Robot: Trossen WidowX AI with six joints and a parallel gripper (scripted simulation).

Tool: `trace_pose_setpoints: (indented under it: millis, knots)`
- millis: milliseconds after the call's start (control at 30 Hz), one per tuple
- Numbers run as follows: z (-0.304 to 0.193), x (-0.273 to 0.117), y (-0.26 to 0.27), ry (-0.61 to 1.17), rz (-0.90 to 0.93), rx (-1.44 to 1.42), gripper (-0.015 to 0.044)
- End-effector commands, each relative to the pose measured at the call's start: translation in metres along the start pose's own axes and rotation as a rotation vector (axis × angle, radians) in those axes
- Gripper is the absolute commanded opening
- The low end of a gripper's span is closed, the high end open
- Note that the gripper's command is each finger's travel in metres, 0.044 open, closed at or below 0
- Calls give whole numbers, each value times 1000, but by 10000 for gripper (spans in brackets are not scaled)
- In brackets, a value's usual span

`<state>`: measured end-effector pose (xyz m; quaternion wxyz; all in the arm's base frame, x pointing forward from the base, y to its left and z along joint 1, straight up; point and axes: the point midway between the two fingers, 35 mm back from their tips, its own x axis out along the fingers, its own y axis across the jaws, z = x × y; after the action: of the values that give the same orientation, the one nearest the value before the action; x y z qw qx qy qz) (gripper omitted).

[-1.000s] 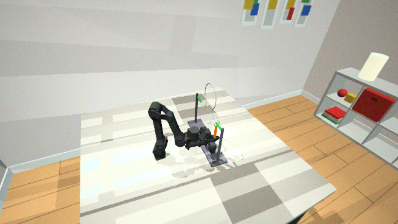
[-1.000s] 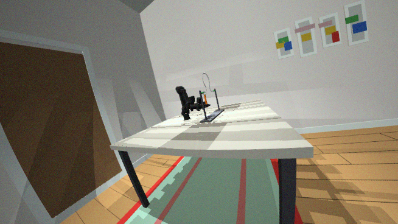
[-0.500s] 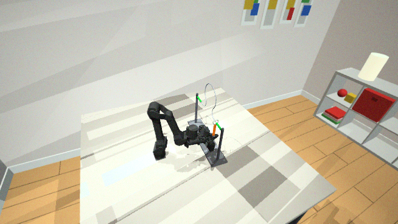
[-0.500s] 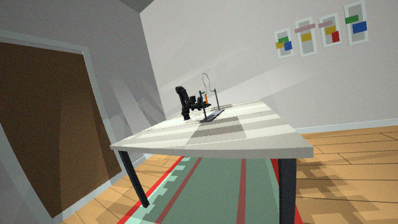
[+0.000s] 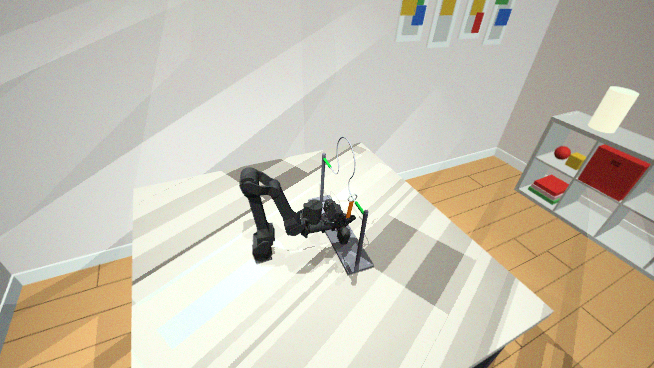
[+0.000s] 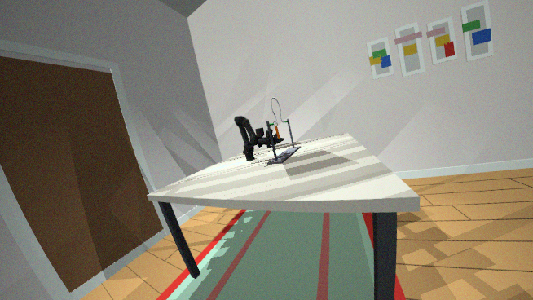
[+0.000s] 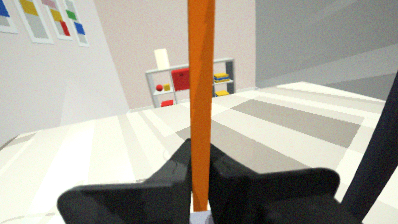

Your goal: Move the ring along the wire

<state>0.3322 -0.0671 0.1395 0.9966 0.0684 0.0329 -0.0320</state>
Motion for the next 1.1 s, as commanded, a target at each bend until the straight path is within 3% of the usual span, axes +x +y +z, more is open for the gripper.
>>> trace_pose_setpoints:
  millis: [0,500,1067]
  knots:
    - [1,-1,10,-5,3,56,-150]
    - [10,-2,57,2,31,344,-150]
    - [34,-28,98,197,124,635,-150]
